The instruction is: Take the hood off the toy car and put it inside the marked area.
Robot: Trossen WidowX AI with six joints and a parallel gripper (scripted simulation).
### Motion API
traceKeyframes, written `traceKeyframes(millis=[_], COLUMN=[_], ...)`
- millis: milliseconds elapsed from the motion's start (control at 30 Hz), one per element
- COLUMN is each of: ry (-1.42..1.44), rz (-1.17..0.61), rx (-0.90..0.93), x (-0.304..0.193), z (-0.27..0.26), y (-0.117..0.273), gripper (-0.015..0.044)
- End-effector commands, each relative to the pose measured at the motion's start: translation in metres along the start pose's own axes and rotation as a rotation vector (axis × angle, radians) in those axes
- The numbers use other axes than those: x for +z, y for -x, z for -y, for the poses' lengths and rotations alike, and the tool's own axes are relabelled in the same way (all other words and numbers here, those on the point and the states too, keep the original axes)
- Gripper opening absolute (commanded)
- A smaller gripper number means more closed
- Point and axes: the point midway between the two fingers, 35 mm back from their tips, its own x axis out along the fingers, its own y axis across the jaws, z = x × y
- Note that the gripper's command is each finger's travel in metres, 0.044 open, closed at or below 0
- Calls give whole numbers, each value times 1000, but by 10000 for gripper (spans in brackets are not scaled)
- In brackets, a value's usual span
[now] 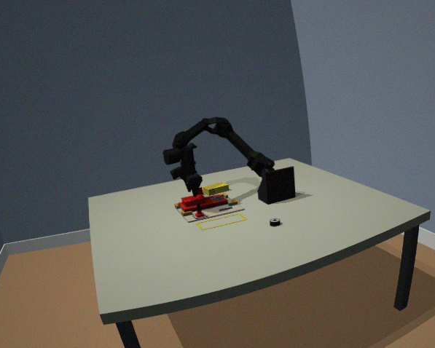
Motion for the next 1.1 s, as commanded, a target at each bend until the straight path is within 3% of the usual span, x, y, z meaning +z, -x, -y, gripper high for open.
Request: traceKeyframes(millis=[0,1067], ry=[5,5], rz=[1,1], rx=[-5,-6], x=[-2,-3], z=[1,2], y=[-5,-24], gripper=[440,440])
